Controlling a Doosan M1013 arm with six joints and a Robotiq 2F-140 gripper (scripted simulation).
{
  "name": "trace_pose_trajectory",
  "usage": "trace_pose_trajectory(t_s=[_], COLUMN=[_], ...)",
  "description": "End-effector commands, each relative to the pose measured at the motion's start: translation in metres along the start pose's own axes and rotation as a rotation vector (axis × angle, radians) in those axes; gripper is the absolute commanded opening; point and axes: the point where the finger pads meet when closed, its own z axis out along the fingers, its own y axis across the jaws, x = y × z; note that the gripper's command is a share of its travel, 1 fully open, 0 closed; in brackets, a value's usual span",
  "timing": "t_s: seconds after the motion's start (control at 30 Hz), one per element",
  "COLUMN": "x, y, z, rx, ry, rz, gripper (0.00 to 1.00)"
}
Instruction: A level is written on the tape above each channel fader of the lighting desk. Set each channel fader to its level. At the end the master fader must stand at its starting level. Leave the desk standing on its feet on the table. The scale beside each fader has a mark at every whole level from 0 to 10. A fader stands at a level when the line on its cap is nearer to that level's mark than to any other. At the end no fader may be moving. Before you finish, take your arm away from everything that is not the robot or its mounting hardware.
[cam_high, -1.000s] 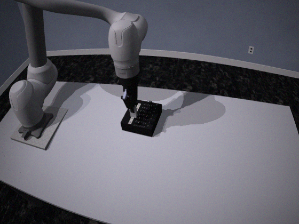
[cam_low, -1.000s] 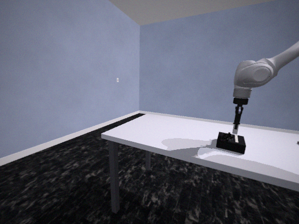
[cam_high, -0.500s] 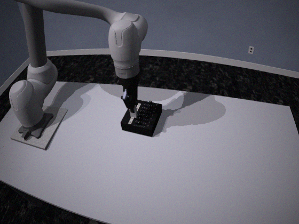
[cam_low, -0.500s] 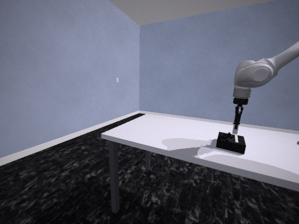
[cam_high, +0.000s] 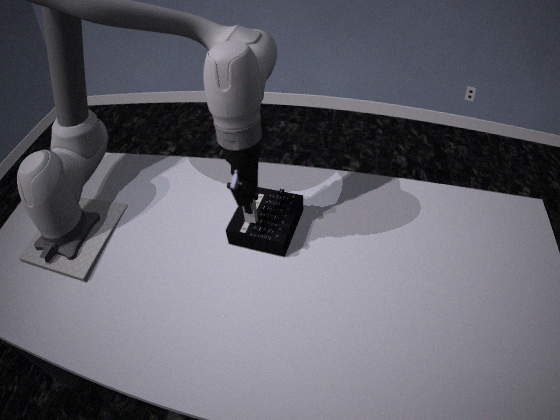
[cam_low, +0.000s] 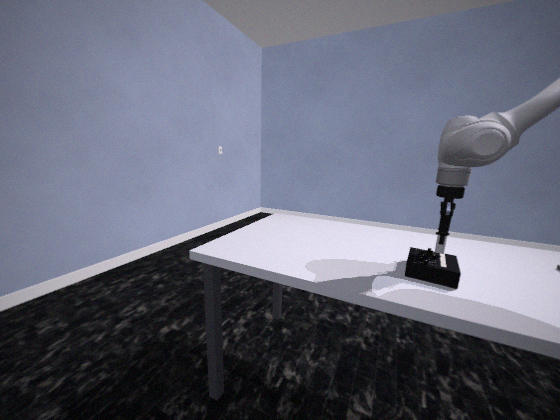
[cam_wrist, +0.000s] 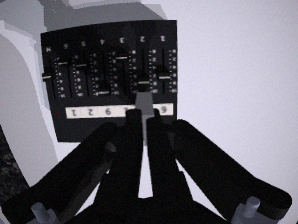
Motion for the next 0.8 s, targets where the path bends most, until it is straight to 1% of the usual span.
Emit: trace_pose_trajectory(t_s=[0.0, 0.77], x=[0.0000, 0.0000], y=[0.0000, 0.0000], z=[0.0015, 0.0045], rx=[0.000, 0.000], ry=[0.000, 0.000], rz=[0.000, 0.000], gripper=[0.00, 0.00])
